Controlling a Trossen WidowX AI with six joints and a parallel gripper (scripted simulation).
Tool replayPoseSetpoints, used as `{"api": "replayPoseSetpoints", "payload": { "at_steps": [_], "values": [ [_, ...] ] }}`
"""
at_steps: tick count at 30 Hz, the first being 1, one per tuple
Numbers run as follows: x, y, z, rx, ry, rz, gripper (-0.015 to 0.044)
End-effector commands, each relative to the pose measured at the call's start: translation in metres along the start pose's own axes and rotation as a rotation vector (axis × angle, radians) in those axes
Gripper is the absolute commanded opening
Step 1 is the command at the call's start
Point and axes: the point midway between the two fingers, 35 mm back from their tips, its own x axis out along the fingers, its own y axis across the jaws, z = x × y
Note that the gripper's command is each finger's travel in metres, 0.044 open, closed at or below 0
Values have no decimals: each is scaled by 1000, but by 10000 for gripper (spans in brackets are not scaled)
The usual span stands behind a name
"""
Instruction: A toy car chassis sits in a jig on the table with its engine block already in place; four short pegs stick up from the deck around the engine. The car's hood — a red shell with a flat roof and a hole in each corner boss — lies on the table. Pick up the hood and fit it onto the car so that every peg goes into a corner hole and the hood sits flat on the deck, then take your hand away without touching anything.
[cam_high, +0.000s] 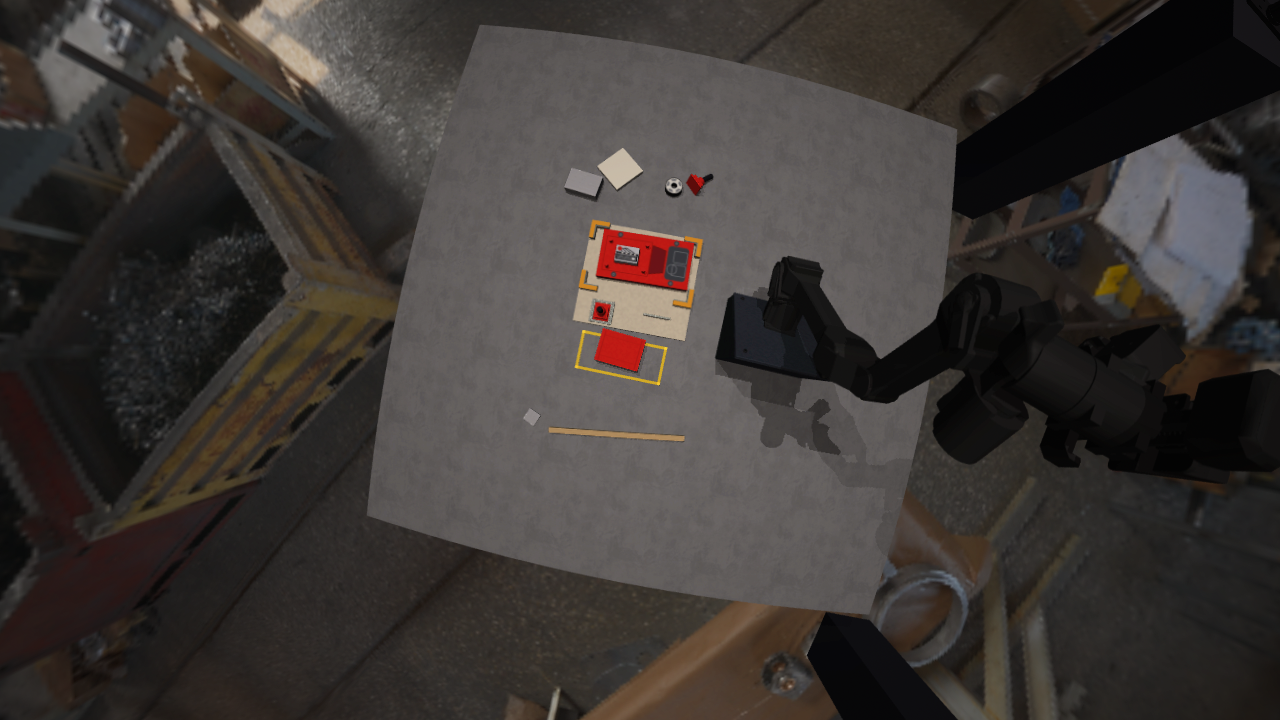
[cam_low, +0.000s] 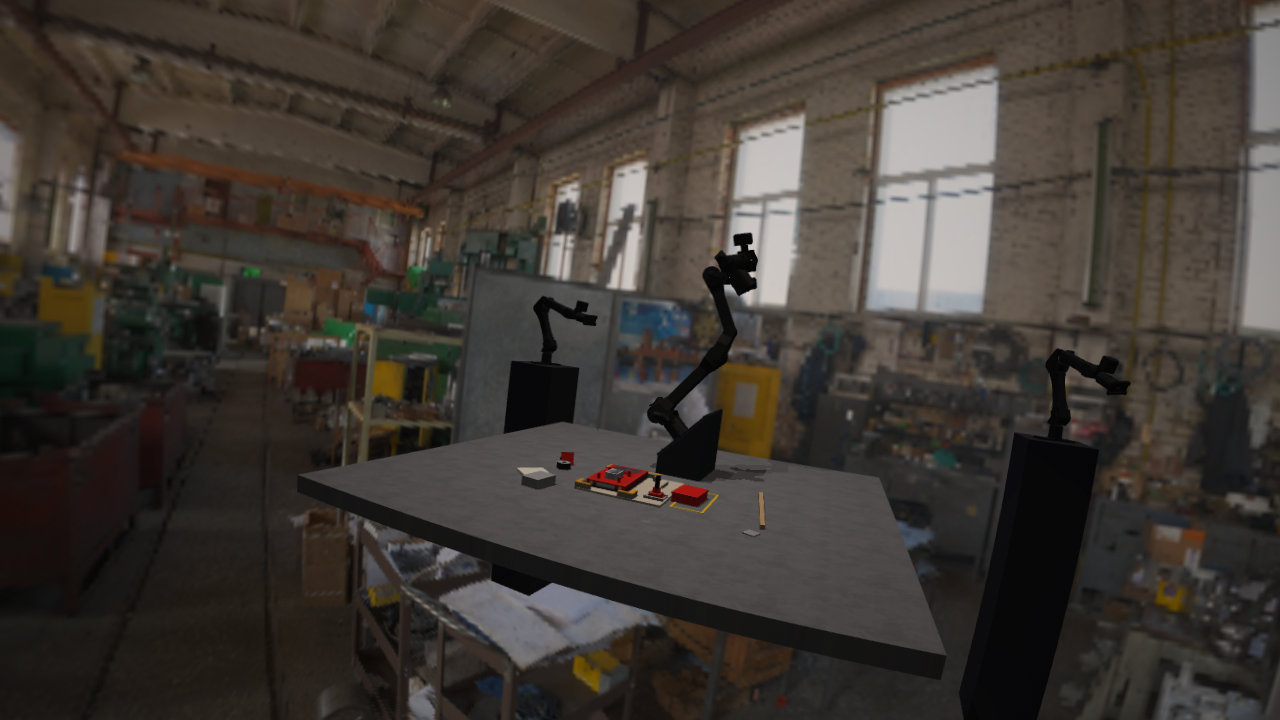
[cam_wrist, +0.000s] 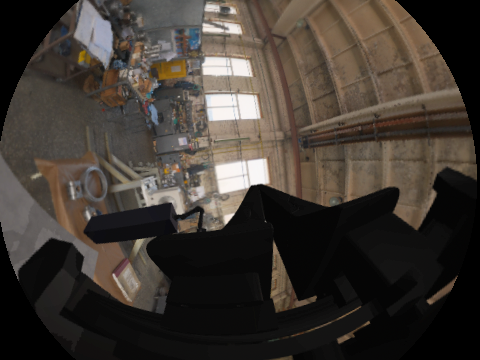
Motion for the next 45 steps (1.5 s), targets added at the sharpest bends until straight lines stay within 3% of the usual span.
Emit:
{"api": "replayPoseSetpoints", "payload": {
  "at_steps": [1,17,32,40,45],
  "values": [
    [0,0,1,-3,-1,-1,26],
    [0,-47,132,-409,-101,-173,440],
    [-23,-48,299,-774,-337,-364,440],
    [-63,-44,392,-980,-471,-529,440],
    [-76,-33,419,-1067,-509,-593,440]
  ]
}}
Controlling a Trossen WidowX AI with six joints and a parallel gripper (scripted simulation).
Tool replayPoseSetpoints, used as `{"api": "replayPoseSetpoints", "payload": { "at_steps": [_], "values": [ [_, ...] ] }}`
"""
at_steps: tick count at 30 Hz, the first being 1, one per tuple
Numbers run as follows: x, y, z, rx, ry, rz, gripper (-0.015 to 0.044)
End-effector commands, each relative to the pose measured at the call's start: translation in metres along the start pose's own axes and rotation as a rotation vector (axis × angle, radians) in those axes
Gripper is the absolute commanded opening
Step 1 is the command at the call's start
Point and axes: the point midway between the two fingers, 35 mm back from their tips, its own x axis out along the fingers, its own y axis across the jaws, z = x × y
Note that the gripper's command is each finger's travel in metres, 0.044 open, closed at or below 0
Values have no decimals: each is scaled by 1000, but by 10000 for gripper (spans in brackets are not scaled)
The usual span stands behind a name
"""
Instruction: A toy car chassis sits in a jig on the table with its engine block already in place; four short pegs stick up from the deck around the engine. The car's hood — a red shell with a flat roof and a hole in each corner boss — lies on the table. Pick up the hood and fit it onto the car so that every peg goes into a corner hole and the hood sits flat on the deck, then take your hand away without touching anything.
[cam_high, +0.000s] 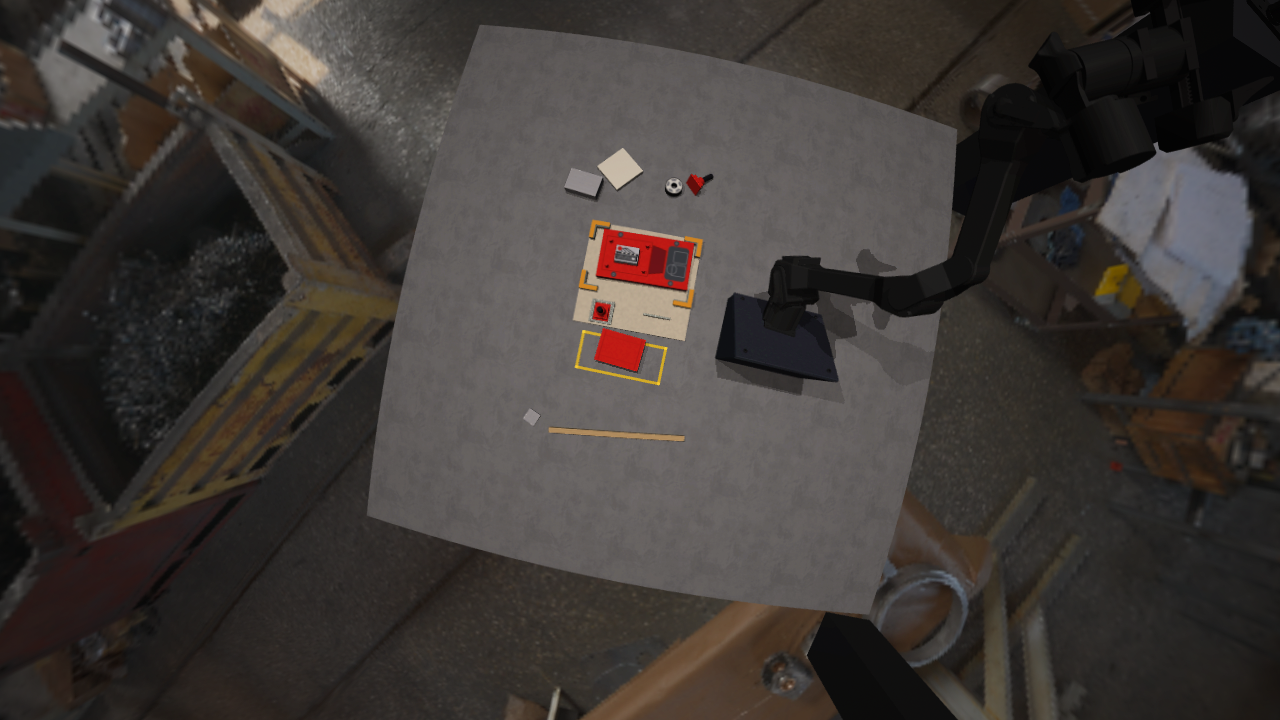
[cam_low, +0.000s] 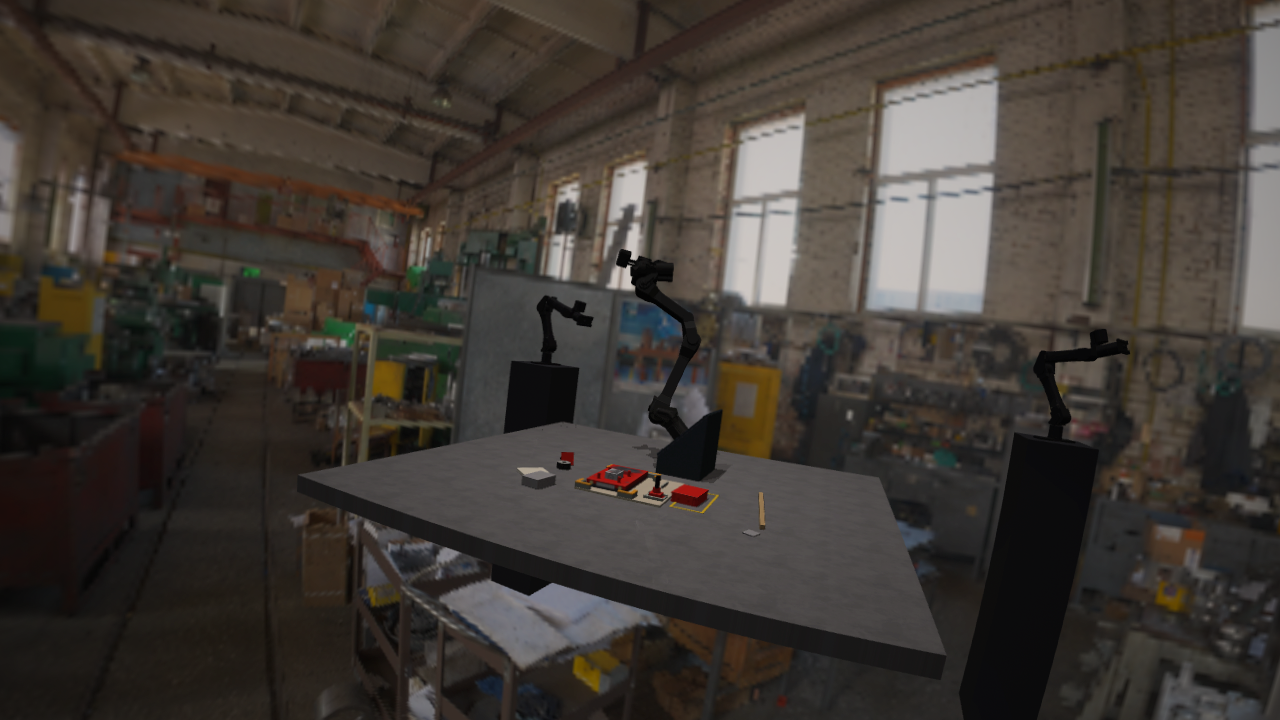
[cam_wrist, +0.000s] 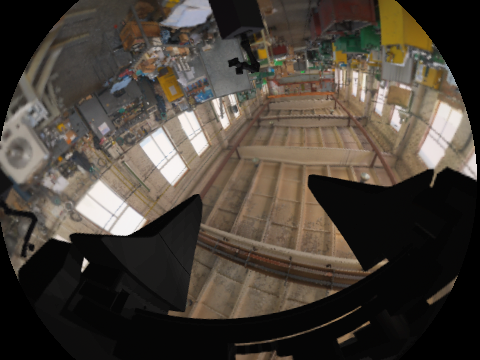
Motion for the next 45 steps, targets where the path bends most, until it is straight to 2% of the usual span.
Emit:
{"api": "replayPoseSetpoints", "payload": {
  "at_steps": [1,11,21,32,45],
  "values": [
    [3,-27,21,-84,-29,-71,440],
    [-12,-140,94,-292,-126,-352,440],
    [-63,-236,157,-479,-171,-647,440],
    [-149,-324,199,-618,-105,-991,440],
    [-283,-389,236,-800,30,-1399,440]
  ]
}}
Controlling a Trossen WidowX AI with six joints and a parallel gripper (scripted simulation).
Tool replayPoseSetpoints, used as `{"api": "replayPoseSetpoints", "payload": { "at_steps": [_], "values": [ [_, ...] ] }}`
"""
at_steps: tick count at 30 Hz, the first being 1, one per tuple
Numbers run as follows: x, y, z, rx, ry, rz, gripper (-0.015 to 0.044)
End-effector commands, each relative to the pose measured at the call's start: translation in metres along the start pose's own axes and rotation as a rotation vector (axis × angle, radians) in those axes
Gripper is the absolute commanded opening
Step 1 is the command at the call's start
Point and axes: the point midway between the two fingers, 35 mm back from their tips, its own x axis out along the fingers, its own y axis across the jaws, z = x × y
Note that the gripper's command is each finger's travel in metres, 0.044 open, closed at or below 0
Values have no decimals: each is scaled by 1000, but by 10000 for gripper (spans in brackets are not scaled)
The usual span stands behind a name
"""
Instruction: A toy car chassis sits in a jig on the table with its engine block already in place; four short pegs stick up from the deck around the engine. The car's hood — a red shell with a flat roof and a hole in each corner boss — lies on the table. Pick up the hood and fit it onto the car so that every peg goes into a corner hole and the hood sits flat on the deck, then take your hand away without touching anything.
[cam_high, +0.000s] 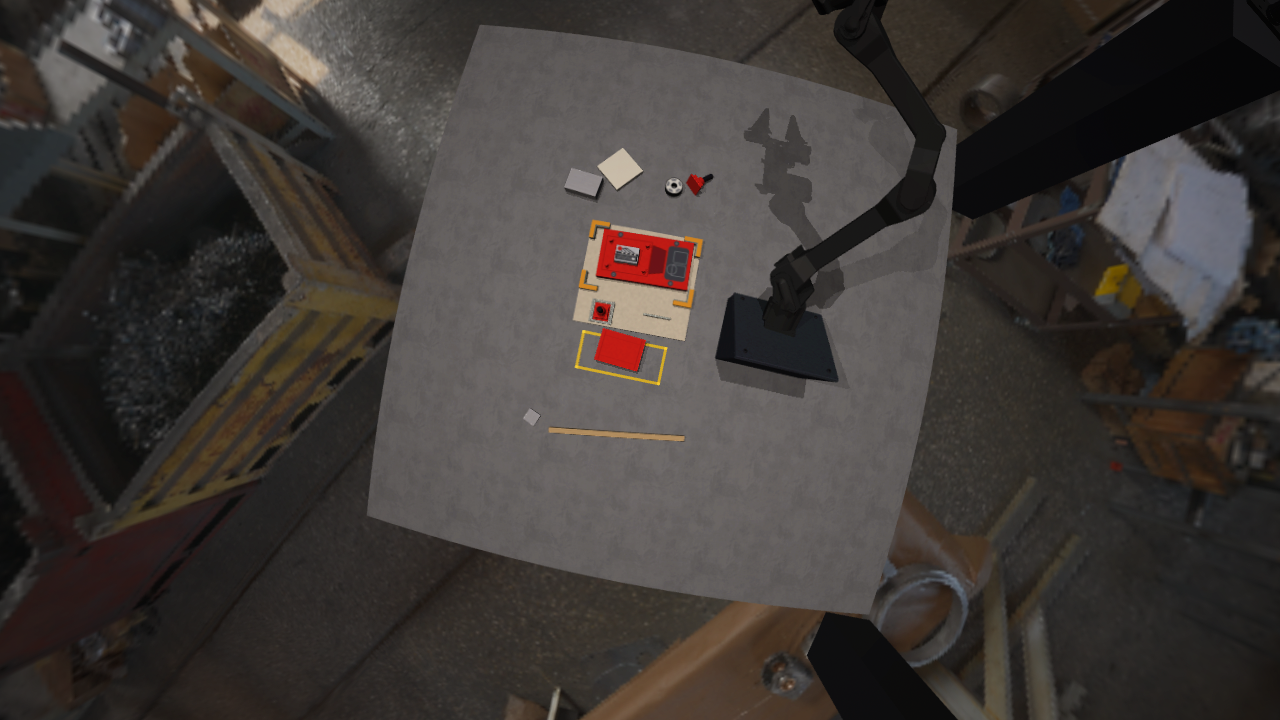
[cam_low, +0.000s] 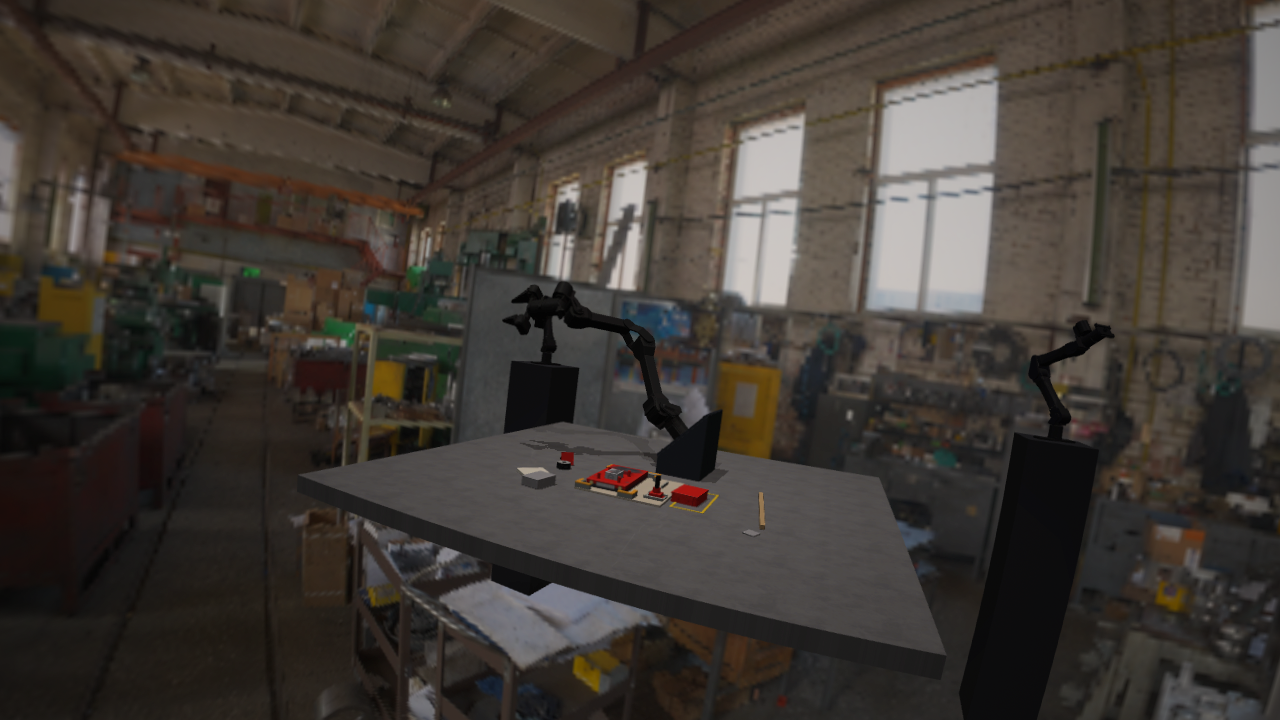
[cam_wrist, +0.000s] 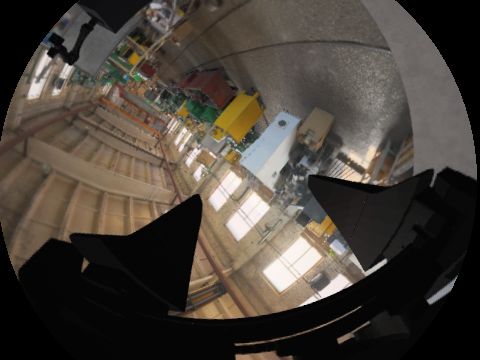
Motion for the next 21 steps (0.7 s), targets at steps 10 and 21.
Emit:
{"api": "replayPoseSetpoints", "payload": {
  "at_steps": [10,21],
  "values": [
    [-15,-157,-55,-254,184,-353,440],
    [-79,-266,-92,-503,403,-627,440]
  ]
}}
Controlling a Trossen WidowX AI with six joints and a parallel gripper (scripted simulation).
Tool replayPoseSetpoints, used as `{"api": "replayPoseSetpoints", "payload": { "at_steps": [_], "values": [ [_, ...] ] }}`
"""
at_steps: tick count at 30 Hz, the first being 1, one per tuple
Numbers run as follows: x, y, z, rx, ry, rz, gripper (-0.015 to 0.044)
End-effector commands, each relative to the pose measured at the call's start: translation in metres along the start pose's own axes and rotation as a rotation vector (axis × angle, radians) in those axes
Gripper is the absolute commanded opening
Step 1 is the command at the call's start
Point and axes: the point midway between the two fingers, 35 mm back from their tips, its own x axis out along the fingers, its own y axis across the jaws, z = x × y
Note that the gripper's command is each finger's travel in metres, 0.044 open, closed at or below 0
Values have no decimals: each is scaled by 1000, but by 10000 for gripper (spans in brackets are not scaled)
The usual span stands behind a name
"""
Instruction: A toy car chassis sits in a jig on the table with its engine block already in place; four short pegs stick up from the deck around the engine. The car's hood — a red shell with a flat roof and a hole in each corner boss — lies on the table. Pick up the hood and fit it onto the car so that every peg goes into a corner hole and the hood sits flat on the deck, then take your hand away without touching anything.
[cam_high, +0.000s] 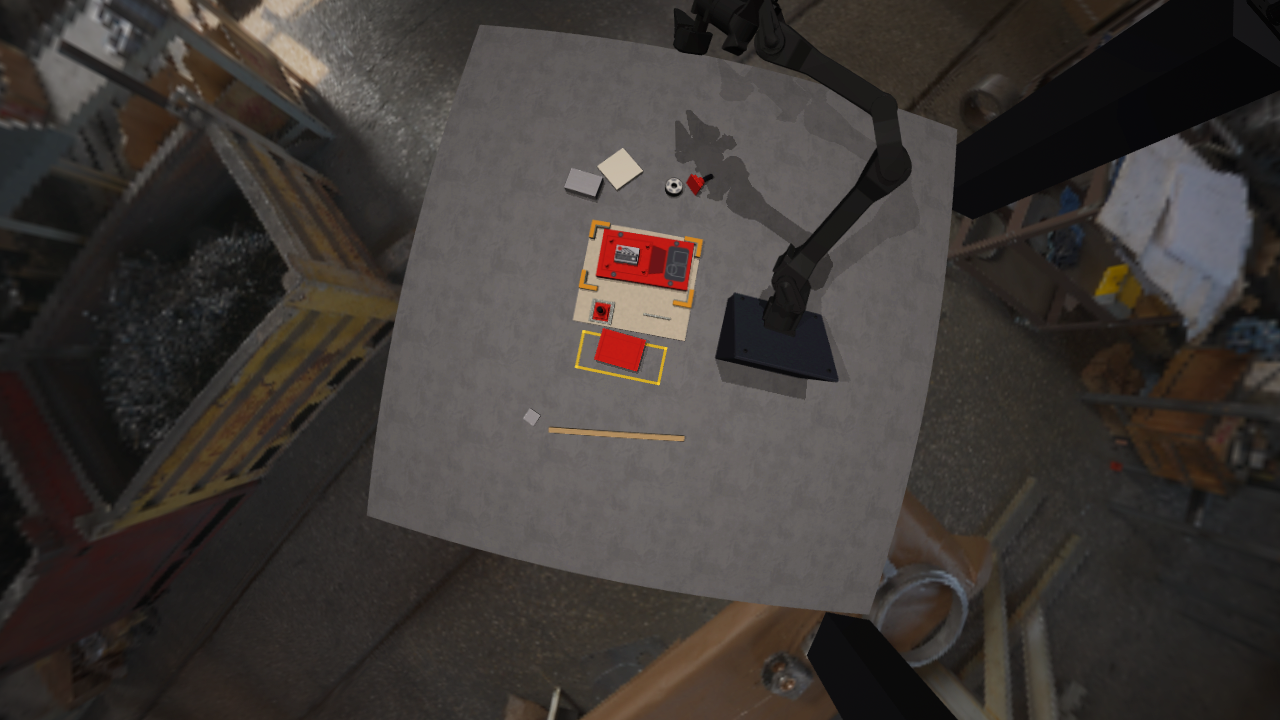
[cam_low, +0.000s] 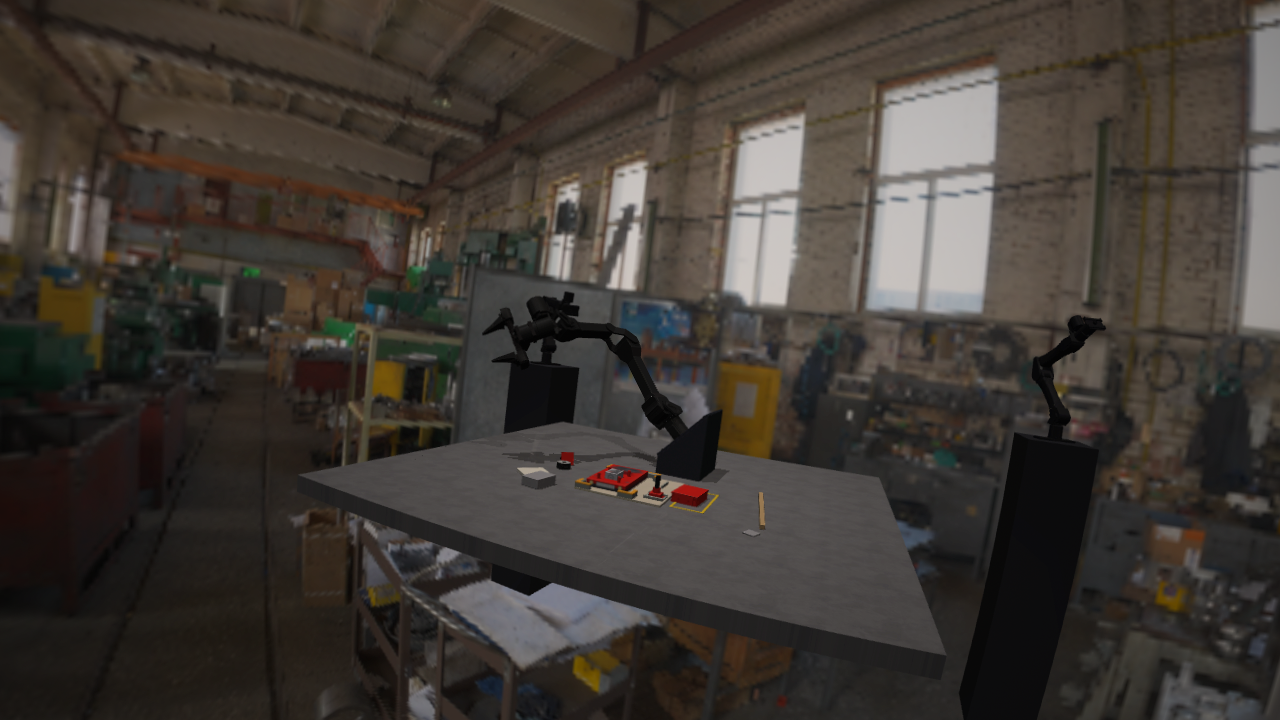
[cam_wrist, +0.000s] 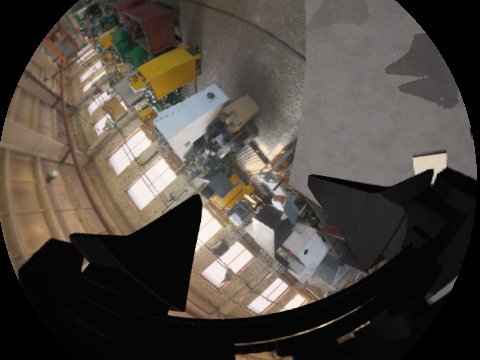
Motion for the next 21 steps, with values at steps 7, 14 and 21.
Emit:
{"api": "replayPoseSetpoints", "payload": {
  "at_steps": [7,14,21],
  "values": [
    [3,-102,-92,-276,198,-247,440],
    [-14,-156,-132,-489,317,-357,440],
    [-42,-216,-174,-695,454,-467,440]
  ]
}}
